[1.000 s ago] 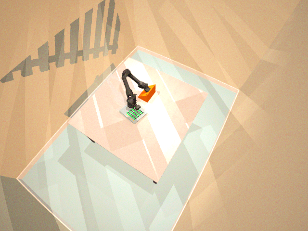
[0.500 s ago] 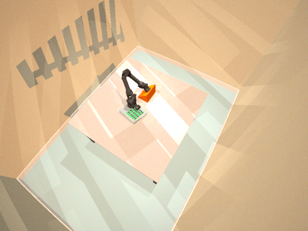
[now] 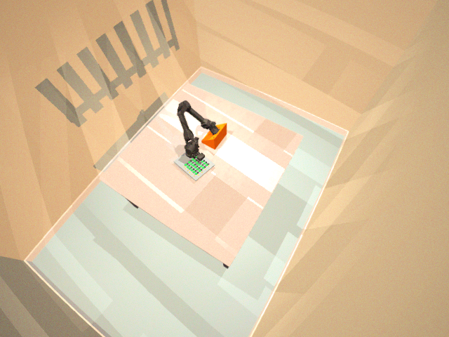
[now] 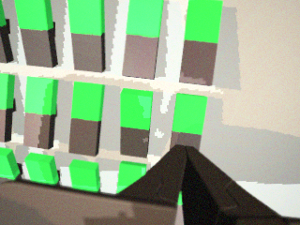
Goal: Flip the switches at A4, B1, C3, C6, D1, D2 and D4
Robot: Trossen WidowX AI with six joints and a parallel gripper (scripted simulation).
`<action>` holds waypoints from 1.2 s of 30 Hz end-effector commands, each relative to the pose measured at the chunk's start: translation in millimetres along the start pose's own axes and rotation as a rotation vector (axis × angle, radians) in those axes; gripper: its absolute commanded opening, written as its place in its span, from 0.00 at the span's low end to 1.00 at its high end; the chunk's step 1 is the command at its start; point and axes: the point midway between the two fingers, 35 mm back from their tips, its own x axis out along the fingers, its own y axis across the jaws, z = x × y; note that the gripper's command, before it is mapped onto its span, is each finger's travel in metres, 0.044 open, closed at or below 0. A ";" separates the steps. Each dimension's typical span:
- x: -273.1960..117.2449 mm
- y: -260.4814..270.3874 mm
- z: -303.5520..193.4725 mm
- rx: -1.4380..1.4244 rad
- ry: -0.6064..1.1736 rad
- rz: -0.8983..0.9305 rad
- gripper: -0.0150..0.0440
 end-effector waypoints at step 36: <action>-65.1 81.0 -5.1 -0.015 0.019 0.029 0.25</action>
